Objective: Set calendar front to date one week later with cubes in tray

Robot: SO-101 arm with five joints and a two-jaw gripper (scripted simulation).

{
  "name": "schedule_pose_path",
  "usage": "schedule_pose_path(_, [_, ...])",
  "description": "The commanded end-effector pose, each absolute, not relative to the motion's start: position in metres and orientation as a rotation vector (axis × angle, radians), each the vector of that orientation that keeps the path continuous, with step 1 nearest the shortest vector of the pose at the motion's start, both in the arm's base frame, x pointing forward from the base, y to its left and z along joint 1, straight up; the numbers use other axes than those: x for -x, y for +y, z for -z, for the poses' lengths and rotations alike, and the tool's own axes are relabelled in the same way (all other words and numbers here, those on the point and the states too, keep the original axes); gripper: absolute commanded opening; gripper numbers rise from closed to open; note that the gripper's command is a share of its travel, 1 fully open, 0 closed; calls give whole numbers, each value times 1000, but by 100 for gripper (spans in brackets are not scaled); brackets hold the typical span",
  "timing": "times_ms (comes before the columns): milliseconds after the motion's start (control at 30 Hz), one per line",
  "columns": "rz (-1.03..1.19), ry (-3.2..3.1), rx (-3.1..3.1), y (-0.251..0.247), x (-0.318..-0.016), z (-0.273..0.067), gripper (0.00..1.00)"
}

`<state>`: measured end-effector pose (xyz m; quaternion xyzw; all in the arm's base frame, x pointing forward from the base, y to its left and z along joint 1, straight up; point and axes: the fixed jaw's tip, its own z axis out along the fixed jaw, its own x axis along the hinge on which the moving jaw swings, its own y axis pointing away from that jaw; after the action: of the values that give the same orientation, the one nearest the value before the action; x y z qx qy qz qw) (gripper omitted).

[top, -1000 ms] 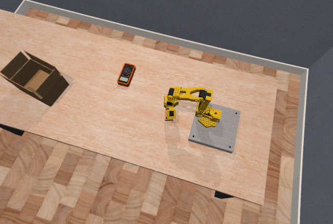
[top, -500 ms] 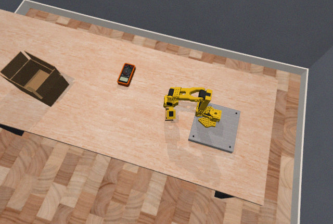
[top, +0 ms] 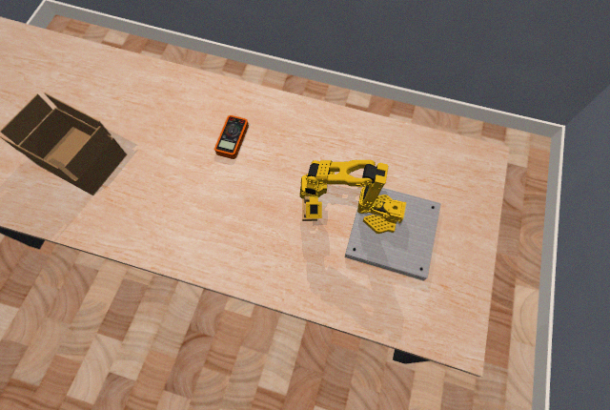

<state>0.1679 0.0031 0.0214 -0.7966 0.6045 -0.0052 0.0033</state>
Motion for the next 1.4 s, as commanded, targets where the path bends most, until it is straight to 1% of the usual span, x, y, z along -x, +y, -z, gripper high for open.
schedule_pose_path(0, [-7, 1880, 2521, 4, -165, -17, 0])
schedule_pose_path(1367, [-7, 1881, 2521, 4, -165, -4, 0])
